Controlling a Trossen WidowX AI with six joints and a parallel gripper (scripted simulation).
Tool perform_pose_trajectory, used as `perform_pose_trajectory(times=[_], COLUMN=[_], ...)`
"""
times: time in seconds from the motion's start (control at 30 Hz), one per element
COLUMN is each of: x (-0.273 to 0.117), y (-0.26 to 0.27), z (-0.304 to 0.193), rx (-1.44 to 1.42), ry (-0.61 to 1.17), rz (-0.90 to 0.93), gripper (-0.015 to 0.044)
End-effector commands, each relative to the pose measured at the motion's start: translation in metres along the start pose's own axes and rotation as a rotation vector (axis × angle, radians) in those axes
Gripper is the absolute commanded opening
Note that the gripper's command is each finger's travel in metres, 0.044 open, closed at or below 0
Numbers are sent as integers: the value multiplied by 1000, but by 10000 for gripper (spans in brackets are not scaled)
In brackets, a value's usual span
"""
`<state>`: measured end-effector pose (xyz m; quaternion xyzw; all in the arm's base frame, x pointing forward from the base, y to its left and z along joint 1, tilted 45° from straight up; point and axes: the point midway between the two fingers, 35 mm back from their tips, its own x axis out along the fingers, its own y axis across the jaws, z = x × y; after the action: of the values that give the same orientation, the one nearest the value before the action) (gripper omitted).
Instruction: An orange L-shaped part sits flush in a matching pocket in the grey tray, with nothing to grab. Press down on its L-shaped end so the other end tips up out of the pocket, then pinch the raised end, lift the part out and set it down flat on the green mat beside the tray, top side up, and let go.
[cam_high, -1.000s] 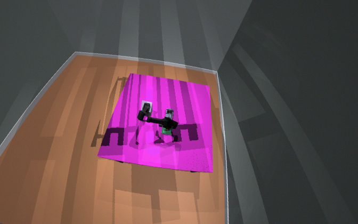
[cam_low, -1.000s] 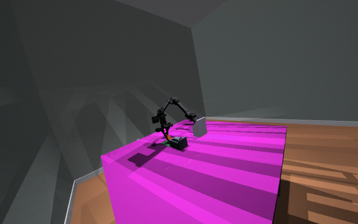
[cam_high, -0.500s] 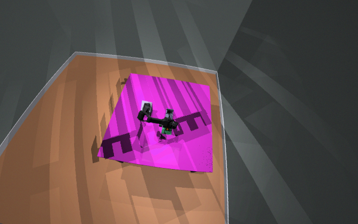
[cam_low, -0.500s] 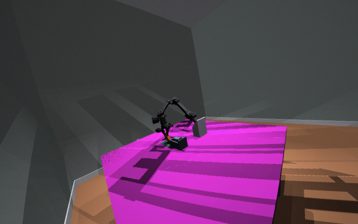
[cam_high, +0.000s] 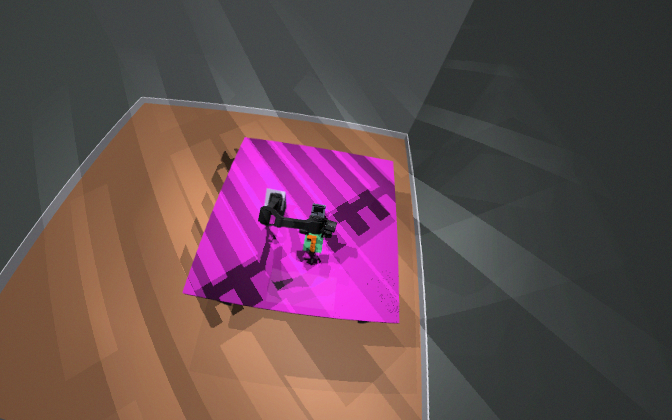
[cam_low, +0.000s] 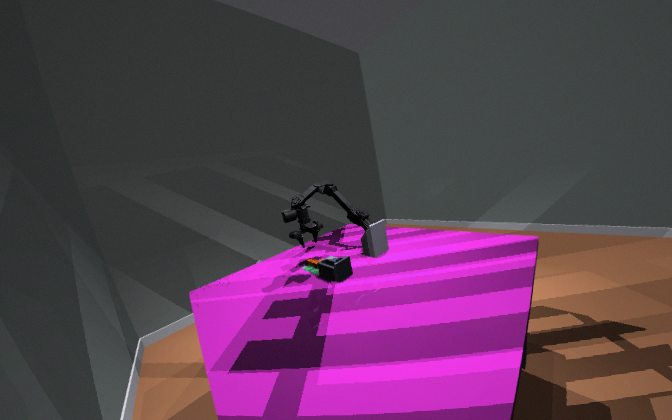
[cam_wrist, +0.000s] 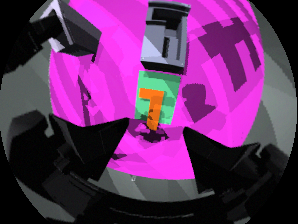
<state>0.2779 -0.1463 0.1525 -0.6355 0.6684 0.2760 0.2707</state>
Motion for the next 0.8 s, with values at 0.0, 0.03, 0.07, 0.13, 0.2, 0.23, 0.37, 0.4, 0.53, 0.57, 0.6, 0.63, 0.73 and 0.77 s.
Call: perform_pose_trajectory(times=[0.0, 0.03, 0.07, 0.13, 0.2, 0.23, 0.37, 0.4, 0.53, 0.57, 0.6, 0.63, 0.73, 0.77], x=[-33, -33, -33, -33, -27, -27, -27, -27, -27, -27, -27, -27, -27, -27], y=[3, 3, 3, 3, 1, 1, 1, 1, 1, 1, 1, 1, 1, 1], z=[-2, -2, -2, -2, -1, -1, -1, -1, -1, -1, -1, -1, -1, -1], rx=[5, 5, 5, 5, 2, 2, 2, 2, 2, 2, 2, 2, 2, 2], ry=[8, 8, 8, 8, 4, 4, 4, 4, 4, 4, 4, 4, 4, 4], rz=[-6, -6, -6, -6, -13, -13, -13, -13, -13, -13, -13, -13, -13, -13], gripper=[400, 400, 400, 400, 400, 400, 400, 400, 400, 400, 400, 400, 400, 400])
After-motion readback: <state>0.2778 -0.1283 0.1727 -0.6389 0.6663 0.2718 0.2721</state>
